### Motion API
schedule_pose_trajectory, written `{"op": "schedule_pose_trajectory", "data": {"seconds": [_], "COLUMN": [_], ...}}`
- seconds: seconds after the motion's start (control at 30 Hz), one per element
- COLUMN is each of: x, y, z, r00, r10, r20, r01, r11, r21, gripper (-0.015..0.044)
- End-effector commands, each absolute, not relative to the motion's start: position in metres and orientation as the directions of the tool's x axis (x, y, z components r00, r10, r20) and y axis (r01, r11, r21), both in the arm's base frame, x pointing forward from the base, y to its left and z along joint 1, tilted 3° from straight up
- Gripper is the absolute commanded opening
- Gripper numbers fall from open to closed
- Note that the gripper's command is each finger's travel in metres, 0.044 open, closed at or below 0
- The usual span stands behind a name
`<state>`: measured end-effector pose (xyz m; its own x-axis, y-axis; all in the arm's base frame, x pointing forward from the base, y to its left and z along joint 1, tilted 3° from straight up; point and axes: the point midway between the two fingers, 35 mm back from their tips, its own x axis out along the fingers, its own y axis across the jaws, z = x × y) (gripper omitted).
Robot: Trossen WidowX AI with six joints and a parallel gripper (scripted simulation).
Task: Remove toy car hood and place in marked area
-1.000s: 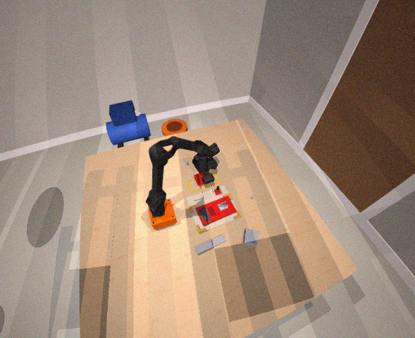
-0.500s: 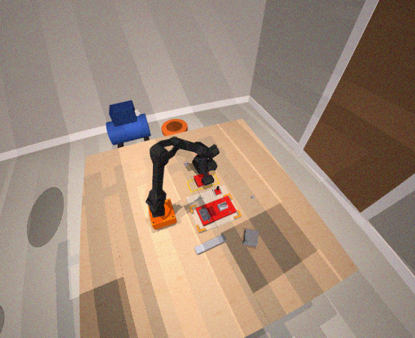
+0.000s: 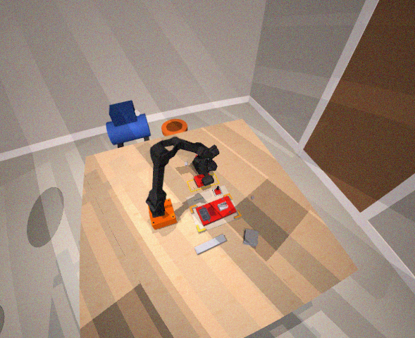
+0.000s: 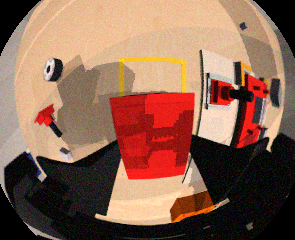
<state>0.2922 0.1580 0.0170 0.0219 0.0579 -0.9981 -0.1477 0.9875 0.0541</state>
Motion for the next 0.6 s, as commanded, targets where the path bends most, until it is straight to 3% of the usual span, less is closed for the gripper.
{"op": "schedule_pose_trajectory", "data": {"seconds": [0.0,0.57], "x": [0.292,0.292], "y": [0.158,0.1585], "z": [0.0125,0.0042], "r00": [0.018,0.018], "r10": [0.054,0.054], "r20": [-0.998,-0.998], "r01": [-0.143,-0.143], "r11": [0.988,0.988], "r21": [0.051,0.051], "gripper": [0.0,0.0]}}
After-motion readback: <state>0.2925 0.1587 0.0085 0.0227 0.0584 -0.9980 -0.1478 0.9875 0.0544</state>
